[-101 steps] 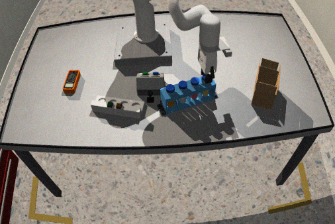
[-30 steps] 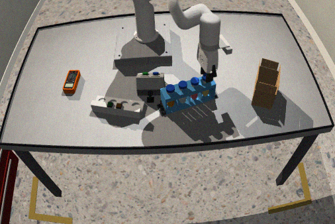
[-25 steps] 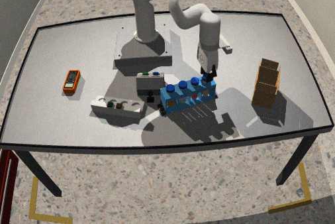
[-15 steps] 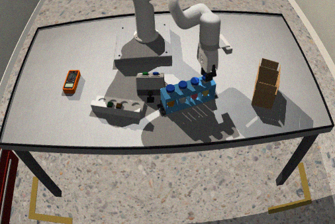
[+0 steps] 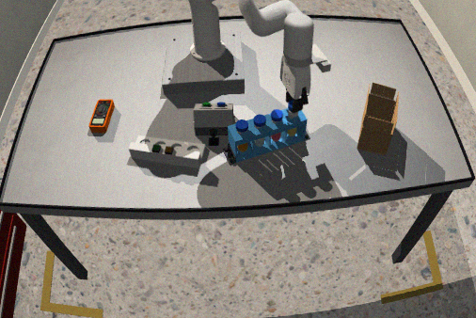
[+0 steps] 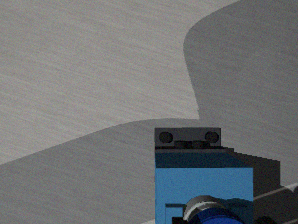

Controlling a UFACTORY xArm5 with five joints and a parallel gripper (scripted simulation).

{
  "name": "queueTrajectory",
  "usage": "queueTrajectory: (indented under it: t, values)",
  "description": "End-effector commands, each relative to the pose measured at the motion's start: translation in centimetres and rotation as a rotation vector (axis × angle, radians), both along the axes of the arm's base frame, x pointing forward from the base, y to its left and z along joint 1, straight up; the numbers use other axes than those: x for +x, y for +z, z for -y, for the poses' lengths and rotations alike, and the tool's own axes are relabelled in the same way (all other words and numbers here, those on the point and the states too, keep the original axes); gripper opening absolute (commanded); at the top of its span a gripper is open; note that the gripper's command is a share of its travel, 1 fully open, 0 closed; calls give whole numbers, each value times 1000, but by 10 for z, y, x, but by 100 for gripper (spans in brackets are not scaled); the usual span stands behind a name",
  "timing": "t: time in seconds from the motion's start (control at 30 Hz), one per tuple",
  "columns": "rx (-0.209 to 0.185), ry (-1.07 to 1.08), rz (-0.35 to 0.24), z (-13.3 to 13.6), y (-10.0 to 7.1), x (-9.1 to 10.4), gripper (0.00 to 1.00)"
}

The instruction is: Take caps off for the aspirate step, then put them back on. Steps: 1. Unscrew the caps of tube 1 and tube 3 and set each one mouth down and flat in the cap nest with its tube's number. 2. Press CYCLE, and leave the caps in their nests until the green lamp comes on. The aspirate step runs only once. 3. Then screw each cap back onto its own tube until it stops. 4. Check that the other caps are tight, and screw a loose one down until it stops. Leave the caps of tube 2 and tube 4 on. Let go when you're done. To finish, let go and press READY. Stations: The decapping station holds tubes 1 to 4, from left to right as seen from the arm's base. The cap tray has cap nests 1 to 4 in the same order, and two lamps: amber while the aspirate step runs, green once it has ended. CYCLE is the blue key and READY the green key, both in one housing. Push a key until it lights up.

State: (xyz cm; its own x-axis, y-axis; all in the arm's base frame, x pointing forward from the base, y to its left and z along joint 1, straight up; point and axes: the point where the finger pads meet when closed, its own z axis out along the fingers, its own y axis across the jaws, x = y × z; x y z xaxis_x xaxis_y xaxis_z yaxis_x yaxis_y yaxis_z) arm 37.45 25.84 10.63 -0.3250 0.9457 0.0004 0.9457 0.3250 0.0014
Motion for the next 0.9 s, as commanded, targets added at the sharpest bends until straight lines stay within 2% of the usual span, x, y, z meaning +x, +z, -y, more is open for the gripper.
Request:
queueTrajectory:
  t: [0.0,0.1,0.23,0.37,0.53,0.57,0.87]
  values:
    - [2,0,3,-1,12,1,0]
    - [2,0,3,-1,21,1,0]
    - [2,0,3,-1,21,1,0]
    - [1,297,3,31,21,6,0]
    - [0,387,3,40,21,7,0]
    - [0,491,4,48,21,9,0]
    - [-1,829,3,83,20,15,0]
